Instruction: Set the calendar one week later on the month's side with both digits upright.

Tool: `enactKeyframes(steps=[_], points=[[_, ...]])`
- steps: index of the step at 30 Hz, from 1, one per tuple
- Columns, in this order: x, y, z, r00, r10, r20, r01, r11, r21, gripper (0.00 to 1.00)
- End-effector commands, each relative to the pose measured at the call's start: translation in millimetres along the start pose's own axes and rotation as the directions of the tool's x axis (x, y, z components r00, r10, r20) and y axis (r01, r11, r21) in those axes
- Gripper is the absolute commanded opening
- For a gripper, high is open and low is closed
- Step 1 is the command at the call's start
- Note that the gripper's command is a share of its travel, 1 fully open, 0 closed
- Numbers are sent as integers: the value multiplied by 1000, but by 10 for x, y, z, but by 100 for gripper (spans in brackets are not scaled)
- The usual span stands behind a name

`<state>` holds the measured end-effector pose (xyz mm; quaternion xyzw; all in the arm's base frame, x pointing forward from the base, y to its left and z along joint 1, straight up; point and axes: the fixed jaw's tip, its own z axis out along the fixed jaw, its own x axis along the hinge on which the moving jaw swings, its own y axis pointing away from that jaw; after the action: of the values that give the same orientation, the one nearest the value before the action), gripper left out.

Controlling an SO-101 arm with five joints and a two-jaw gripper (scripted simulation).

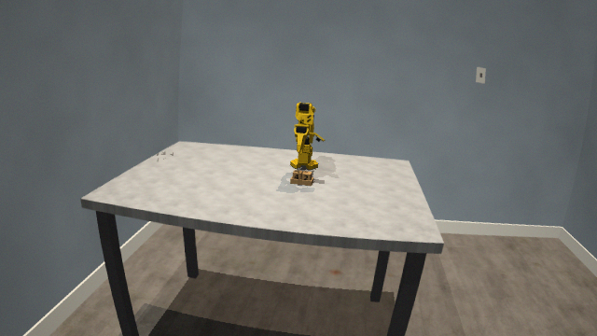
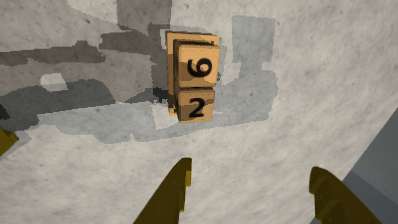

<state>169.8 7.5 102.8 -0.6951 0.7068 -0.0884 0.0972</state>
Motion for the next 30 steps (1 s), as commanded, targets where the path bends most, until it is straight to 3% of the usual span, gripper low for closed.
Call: enactKeyframes(steps=[1,6,10,30], points=[[15,-14,57,1000,21,-5,-21,999,-46,35],[19,69,220,1000,20,-14,-22,985,-172,35],[21,109,282,1000,20,-17,-23,975,-222,35],[22,117,294,1000,19,-18,-23,973,-231,35]])
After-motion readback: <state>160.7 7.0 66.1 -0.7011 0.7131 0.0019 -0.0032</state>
